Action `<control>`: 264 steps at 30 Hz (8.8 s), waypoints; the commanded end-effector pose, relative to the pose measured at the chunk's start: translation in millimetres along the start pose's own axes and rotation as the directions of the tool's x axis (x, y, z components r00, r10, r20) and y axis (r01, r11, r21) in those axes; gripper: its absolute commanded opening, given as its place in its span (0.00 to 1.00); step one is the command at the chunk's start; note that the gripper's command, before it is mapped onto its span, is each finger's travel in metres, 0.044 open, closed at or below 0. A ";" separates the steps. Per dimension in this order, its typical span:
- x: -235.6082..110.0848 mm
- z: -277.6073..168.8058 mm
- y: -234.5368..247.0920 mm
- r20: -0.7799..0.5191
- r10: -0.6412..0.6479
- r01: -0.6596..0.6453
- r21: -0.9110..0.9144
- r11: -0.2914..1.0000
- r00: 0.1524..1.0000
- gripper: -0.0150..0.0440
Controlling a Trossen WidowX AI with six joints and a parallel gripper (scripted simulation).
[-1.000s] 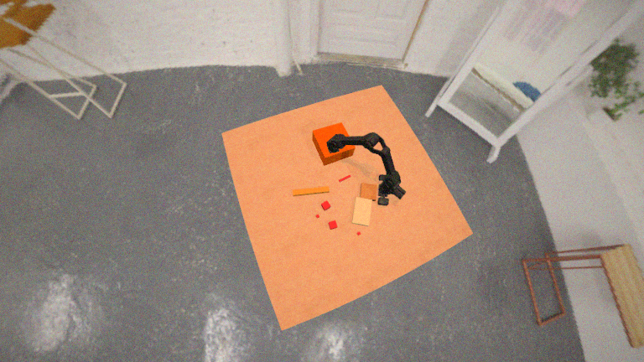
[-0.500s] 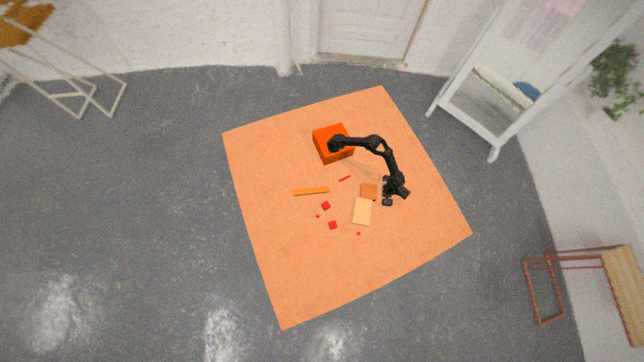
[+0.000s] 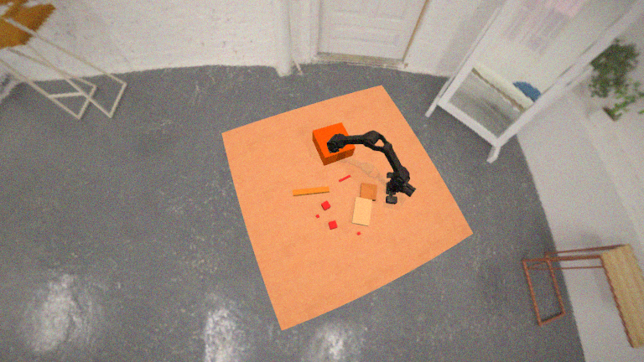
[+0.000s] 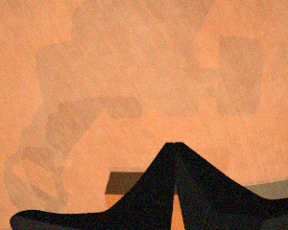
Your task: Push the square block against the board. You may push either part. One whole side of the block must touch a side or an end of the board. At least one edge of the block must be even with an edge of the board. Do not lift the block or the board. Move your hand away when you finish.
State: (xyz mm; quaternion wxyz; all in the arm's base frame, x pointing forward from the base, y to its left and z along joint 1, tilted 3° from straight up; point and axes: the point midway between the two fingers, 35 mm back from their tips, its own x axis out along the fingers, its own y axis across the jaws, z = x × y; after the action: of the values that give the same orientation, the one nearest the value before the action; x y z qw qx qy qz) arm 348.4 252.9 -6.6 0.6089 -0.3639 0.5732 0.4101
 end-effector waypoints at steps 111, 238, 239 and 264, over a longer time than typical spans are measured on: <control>53.7 -43.5 -3.3 -0.013 0.001 -0.001 0.055 0.999 1.000 0.25; 20.2 -130.3 78.1 -0.021 0.009 0.021 0.998 -0.052 1.000 0.25; 34.6 -131.0 78.5 -0.021 0.009 0.021 0.998 -0.055 1.000 0.25; 54.3 -132.4 58.9 -0.021 0.007 0.022 0.998 -0.059 1.000 0.25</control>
State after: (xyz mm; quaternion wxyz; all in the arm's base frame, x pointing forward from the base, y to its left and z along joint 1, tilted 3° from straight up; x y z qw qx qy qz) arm 238.3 162.1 -67.7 0.6793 0.1901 0.6945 -0.1418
